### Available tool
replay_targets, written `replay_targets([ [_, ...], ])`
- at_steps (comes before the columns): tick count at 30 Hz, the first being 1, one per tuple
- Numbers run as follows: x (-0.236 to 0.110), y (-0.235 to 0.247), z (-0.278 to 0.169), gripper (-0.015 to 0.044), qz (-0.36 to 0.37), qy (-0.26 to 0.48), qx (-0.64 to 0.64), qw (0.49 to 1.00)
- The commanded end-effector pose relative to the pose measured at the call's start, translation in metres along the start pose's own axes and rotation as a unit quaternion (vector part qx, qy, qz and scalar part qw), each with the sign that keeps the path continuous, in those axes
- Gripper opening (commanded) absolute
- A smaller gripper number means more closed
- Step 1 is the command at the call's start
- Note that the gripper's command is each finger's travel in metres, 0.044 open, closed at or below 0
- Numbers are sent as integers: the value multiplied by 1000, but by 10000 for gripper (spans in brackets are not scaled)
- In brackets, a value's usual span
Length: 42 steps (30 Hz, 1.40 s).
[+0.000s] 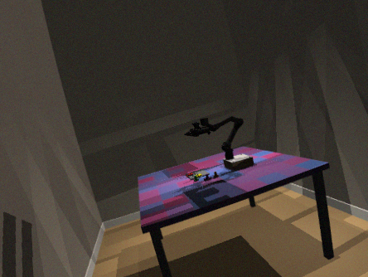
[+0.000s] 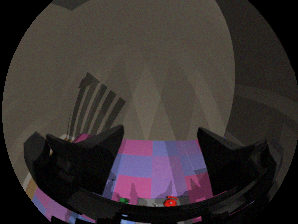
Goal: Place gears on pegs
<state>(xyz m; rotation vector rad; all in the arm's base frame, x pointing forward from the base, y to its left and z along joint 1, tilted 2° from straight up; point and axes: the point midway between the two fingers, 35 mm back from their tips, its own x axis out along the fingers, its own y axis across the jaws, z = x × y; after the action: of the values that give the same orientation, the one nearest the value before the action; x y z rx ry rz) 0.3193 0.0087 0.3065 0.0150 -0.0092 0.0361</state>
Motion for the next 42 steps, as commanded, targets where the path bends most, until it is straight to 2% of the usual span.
replay_targets([
  [1, 1, 2, -2, 426, 2, 5, 4, 1000],
  [3, 7, 15, -17, 440, 21, 42, 34, 998],
  [7, 16, 57, -66, 440, 62, 164, 114, 978],
  [12, 8, 102, -135, 440, 57, 340, 201, 917],
  [17, -25, 139, -199, 440, -8, 507, 248, 826],
  [23, -93, 165, -261, 440, -168, 660, 235, 694],
  [26, -110, 168, -271, 440, -217, 681, 220, 664],
  [36, -108, 171, -271, 440, -217, 681, 220, 664],
  [42, -109, 171, -286, 440, -217, 681, 220, 664],
])
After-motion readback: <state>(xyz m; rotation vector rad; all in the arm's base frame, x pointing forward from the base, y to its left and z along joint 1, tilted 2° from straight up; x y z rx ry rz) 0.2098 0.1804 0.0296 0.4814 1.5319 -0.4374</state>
